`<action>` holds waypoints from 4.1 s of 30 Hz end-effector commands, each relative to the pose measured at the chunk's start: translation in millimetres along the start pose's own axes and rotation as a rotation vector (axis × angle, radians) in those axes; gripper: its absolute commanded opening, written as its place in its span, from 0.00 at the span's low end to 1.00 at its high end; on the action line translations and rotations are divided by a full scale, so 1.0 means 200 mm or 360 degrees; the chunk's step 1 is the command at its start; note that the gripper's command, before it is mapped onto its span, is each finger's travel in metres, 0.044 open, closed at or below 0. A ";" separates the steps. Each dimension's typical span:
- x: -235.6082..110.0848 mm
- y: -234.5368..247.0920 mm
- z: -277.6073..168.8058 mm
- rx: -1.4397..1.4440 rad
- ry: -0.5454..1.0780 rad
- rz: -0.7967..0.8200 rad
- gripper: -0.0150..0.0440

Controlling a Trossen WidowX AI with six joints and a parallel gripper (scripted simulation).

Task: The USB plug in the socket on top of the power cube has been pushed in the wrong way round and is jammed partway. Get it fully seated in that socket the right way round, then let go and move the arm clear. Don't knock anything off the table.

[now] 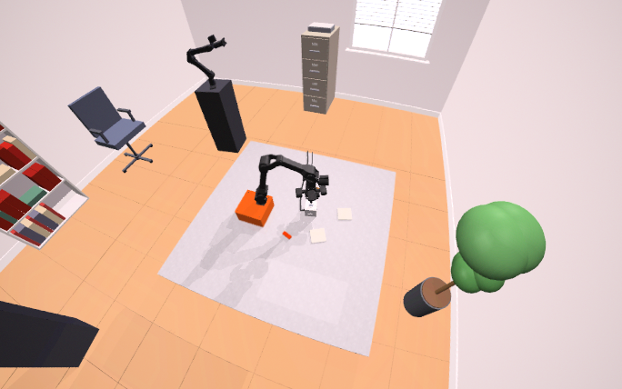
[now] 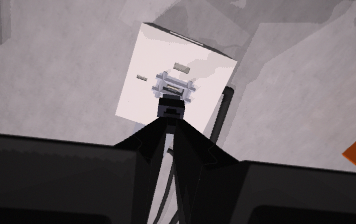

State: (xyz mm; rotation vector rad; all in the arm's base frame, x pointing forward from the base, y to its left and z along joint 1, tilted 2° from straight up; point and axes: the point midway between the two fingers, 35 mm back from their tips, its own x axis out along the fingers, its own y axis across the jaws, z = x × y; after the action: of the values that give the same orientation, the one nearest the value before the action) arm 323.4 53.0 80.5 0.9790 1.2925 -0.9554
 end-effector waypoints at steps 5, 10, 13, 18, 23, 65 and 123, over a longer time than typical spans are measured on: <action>0.00 0.00 0.00 -0.0304 0.0001 -0.0003 0.25; 0.00 0.00 0.00 -0.0511 0.0001 -0.0003 0.25; 0.00 0.00 0.00 -0.0637 0.0001 -0.0003 0.25; 0.00 0.00 0.00 -0.0845 0.0001 -0.0003 0.25; 0.00 0.00 0.00 -0.1053 0.0001 -0.0003 0.25; 0.00 0.00 0.00 -0.2803 0.0003 -0.0002 0.25; 0.00 0.00 0.00 -0.4699 0.0005 0.0000 0.25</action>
State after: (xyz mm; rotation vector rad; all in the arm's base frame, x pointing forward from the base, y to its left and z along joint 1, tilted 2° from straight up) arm 323.4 53.0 80.3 -1.3334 1.1296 1.2538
